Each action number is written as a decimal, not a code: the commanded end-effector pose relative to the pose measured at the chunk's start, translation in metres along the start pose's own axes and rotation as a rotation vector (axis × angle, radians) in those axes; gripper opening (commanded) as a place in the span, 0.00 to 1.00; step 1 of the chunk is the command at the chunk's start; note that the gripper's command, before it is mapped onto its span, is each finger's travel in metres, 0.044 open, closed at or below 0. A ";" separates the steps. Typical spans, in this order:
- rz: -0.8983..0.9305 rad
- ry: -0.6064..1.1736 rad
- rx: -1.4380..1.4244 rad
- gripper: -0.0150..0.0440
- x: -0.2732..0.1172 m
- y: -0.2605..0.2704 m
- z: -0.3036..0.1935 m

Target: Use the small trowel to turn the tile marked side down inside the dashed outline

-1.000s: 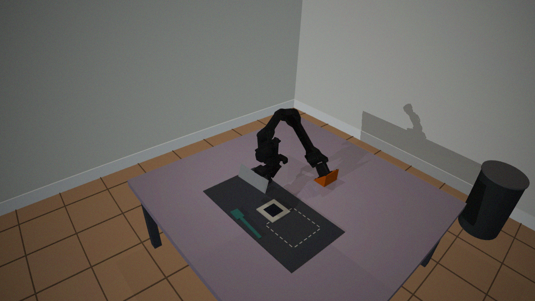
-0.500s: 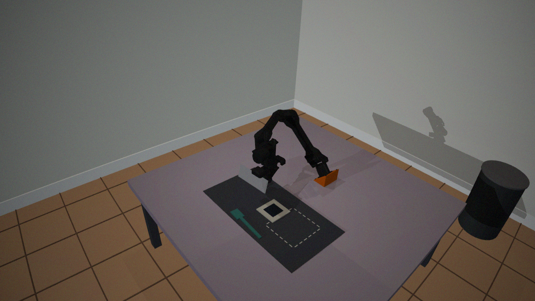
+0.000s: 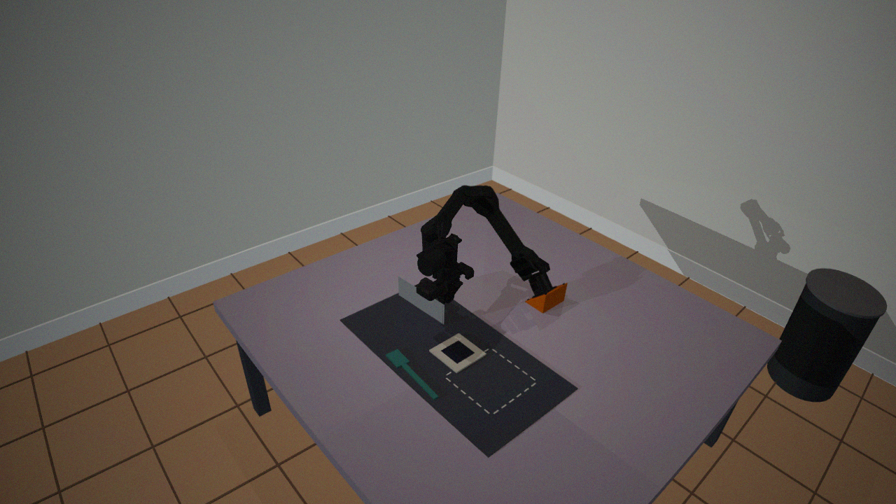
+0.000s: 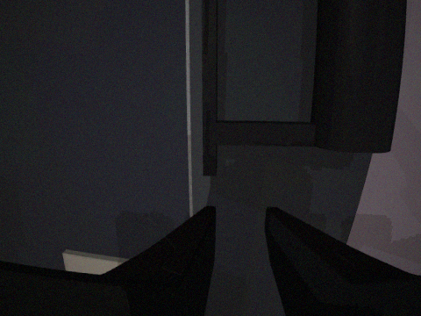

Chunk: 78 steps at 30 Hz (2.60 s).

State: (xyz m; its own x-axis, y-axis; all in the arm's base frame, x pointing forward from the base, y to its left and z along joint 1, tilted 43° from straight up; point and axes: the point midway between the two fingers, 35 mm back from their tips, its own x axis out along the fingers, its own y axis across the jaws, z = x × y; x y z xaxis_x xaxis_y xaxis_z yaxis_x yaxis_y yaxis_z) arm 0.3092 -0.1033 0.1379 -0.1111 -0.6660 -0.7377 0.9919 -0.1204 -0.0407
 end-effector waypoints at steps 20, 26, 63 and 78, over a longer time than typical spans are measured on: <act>-0.004 -0.004 -0.004 0.42 0.002 0.028 0.001; -0.003 -0.004 -0.003 0.42 0.002 0.035 0.001; -0.004 -0.001 -0.002 0.42 -0.012 0.005 0.002; -0.007 -0.003 -0.007 0.42 -0.018 -0.042 0.001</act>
State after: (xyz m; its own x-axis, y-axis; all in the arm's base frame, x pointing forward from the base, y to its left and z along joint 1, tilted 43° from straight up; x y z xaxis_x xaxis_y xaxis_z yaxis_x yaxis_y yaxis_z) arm 0.2747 -0.0888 0.1544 -0.1160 -0.6697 -0.7336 0.9919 -0.1172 -0.0498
